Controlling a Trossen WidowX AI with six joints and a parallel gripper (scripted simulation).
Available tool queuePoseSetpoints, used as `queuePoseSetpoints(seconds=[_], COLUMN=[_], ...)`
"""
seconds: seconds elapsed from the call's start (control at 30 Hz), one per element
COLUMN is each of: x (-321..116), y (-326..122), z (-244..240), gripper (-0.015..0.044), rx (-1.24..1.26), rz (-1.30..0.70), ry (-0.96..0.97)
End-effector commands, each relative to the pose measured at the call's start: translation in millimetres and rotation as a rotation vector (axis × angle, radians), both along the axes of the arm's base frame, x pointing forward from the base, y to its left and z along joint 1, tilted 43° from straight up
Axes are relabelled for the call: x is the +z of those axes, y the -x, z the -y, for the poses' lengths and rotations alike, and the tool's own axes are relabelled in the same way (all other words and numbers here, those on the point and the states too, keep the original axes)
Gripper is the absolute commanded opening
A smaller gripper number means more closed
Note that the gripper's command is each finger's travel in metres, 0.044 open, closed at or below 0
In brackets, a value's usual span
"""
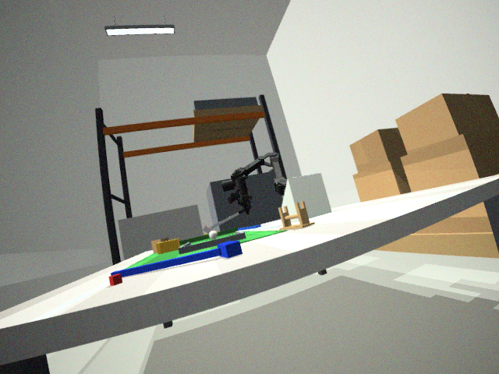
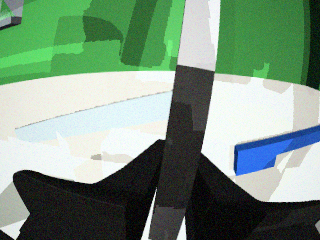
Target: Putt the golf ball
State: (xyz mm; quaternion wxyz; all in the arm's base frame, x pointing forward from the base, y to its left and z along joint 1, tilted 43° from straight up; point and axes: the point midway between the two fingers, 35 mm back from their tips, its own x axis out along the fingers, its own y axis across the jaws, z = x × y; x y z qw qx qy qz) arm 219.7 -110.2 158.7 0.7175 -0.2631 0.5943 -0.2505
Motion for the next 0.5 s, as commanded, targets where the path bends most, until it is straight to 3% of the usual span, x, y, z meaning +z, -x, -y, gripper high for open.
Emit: queuePoseSetpoints(seconds=[0.0,0.47], x=[-6.2,-8.0], y=[-0.8,-1.0], z=[3.1,7.9], gripper=[0.0000,0.0000], rx=[0.006,-0.001], rz=[-0.003,-0.001], ry=[-0.003,0.002])
